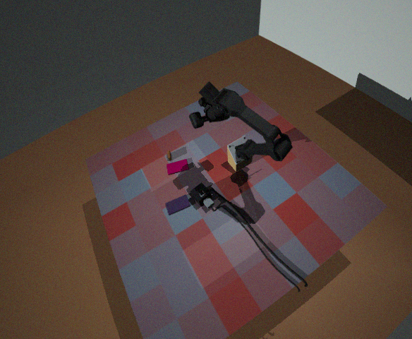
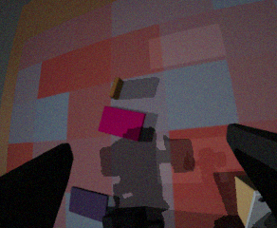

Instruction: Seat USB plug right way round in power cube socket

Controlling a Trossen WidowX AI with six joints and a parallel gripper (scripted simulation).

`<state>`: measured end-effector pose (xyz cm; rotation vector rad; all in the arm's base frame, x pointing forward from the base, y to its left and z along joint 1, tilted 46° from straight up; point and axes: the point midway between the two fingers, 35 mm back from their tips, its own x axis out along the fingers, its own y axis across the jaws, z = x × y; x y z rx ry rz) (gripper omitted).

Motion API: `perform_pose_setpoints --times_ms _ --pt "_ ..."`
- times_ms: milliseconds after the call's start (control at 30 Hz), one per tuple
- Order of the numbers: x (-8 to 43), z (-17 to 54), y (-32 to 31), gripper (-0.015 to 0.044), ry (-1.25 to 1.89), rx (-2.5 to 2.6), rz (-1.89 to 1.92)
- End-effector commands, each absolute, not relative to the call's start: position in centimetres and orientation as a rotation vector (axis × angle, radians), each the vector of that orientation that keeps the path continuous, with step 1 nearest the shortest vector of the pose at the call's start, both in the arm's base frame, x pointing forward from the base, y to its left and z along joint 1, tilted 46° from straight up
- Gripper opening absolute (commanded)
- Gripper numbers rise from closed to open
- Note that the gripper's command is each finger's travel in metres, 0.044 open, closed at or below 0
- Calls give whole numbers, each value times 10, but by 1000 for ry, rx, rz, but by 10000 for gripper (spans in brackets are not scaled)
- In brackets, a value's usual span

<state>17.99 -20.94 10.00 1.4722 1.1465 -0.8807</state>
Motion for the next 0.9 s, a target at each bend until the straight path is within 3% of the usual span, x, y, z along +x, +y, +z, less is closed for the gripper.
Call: perform_pose_setpoints --times_ms 0,467,867 --pt "234 95 -160 440 1350 937 -237" --pt "282 95 -77 440 1284 238 587" --pt "303 95 6 440 926 -352 1261"
